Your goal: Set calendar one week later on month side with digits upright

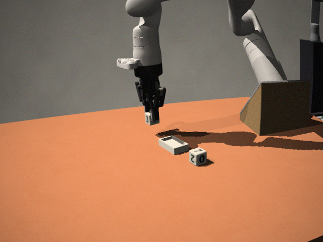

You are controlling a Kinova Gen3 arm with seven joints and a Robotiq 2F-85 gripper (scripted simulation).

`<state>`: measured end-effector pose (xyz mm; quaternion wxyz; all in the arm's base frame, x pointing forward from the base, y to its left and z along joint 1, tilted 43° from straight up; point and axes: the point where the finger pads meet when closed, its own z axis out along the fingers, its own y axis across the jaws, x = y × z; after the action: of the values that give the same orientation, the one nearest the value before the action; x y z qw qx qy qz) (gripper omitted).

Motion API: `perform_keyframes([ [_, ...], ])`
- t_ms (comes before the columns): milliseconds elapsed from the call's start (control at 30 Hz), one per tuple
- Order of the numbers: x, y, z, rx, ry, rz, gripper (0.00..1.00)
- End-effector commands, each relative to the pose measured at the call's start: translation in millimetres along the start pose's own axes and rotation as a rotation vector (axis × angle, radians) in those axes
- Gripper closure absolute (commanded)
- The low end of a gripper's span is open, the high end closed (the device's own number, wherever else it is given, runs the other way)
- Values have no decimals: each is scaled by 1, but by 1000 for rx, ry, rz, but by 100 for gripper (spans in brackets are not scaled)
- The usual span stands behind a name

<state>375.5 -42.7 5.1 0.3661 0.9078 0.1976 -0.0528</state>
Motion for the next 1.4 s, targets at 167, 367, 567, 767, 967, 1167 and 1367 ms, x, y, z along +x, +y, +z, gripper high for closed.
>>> perform_keyframes([
  [167, 4, -3, -53, 3, 18, -6, 74],
  [367, 4, -3, -66, 3, 18, -6, 74],
  [567, 4, -3, -66, 3, 18, -6, 74],
  [767, 5, -10, -67, 4, 19, -6, 74],
  [967, 5, -88, -75, 7, 20, -7, 74],
  [1167, -1, -123, -76, 3, 16, -5, 74],
  [1367, -1, -125, -76, 3, 15, -4, 74],
])
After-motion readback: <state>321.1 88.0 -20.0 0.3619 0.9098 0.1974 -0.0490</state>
